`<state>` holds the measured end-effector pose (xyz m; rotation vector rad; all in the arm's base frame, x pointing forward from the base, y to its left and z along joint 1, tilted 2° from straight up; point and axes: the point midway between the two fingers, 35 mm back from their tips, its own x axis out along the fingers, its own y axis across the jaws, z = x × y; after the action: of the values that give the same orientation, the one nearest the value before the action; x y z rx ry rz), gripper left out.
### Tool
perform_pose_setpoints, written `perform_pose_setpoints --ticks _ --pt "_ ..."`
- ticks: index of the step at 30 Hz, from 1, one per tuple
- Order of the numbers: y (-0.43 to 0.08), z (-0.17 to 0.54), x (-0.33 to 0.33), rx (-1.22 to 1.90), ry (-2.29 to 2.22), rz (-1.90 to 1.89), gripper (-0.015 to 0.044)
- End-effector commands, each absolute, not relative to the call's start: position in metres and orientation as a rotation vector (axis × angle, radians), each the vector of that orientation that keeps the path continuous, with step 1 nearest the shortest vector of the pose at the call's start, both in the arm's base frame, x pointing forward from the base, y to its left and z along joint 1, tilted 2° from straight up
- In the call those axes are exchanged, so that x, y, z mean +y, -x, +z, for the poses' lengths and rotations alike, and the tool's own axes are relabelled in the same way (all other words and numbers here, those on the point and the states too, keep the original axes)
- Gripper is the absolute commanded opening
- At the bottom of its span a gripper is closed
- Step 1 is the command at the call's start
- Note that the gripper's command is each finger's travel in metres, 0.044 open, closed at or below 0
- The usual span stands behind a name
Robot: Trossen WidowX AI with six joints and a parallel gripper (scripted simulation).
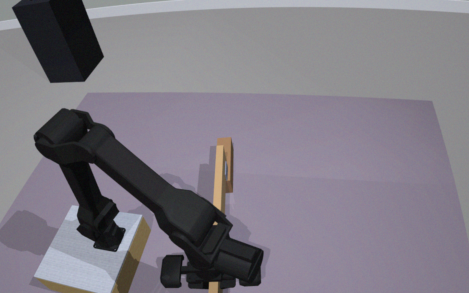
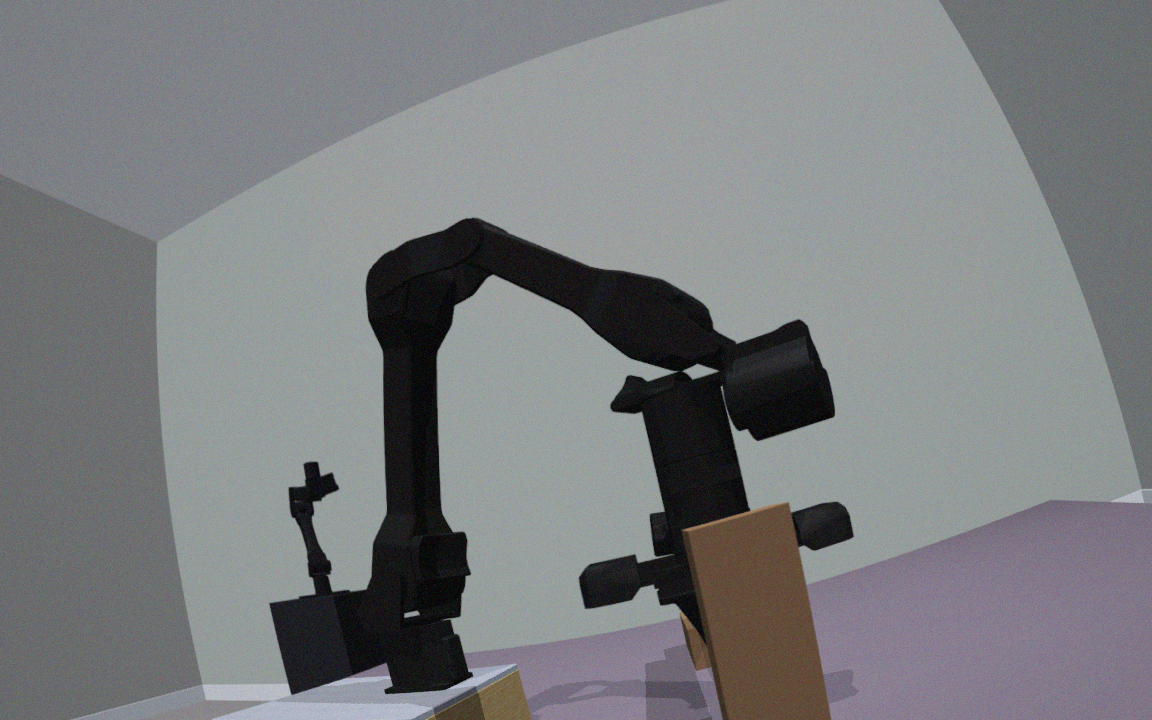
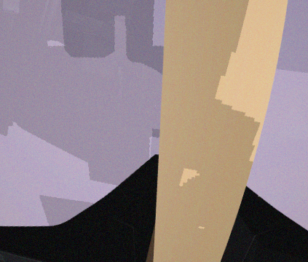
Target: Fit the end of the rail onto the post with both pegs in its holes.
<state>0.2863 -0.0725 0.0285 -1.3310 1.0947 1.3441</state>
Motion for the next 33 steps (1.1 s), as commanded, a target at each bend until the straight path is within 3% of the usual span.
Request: perform_pose_setpoints --ticks 1,33 --pt "-0.2887 0.0307 -0.0748 1.090 1.337 1.338 0.0000" --pt "-0.2900 0.0302 -0.0846 1.091 1.337 1.337 0.0000"
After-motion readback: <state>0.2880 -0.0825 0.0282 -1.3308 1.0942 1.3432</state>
